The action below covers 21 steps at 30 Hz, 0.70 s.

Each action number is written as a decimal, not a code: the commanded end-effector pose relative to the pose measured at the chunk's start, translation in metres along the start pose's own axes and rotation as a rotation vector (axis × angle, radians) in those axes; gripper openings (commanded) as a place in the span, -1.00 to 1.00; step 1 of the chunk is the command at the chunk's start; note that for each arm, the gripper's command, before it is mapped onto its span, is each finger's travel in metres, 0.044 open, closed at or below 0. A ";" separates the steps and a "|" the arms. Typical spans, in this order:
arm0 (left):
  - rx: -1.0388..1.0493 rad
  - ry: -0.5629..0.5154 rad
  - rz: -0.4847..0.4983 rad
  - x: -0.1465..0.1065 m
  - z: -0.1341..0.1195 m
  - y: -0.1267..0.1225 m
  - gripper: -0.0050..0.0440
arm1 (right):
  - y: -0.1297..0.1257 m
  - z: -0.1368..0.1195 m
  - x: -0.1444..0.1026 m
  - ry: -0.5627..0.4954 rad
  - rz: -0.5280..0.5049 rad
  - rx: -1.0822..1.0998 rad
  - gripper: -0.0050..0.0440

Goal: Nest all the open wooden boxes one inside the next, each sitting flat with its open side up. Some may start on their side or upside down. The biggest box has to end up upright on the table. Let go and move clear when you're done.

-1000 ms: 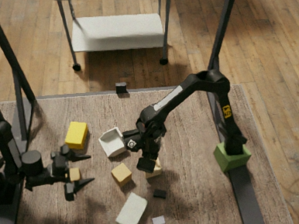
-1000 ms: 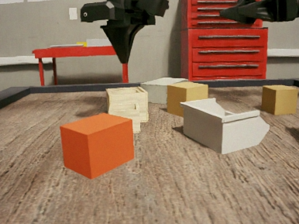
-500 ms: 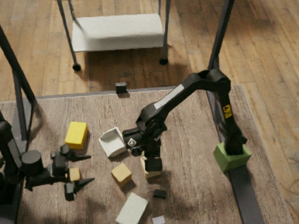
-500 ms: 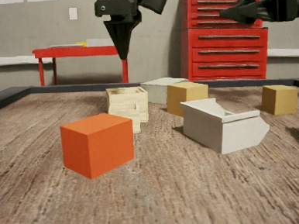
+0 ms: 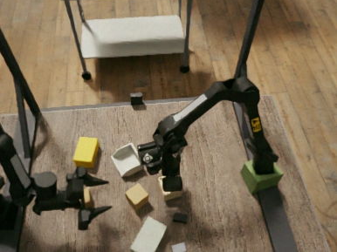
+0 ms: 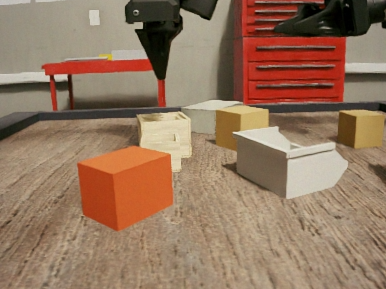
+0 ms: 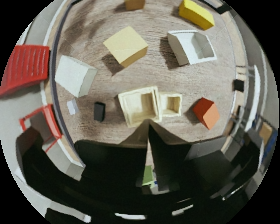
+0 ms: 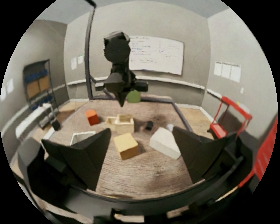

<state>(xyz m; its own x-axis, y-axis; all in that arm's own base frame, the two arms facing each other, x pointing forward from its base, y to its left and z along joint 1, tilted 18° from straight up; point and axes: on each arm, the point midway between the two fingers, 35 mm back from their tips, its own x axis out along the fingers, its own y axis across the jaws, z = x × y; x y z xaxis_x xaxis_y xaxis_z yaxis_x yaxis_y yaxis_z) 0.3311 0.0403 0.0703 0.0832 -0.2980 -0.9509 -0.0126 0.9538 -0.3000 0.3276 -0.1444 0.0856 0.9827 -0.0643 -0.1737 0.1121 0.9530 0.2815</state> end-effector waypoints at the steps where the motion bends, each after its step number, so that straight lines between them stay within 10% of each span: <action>1: 0.001 -0.026 0.010 -0.005 0.002 -0.007 -1.00 | -0.005 0.007 0.013 0.043 -0.015 -0.034 0.84; 21: -0.028 -0.027 0.009 0.007 0.003 -0.023 -1.00 | -0.015 -0.009 0.031 0.335 -0.056 -0.064 0.84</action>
<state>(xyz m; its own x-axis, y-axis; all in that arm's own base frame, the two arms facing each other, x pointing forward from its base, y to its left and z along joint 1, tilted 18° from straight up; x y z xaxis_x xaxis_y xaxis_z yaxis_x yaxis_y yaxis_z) 0.3336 0.0201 0.0630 0.0807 -0.2974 -0.9513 -0.0440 0.9525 -0.3015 0.3493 -0.1559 0.0595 0.8905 -0.0309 -0.4540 0.1508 0.9614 0.2303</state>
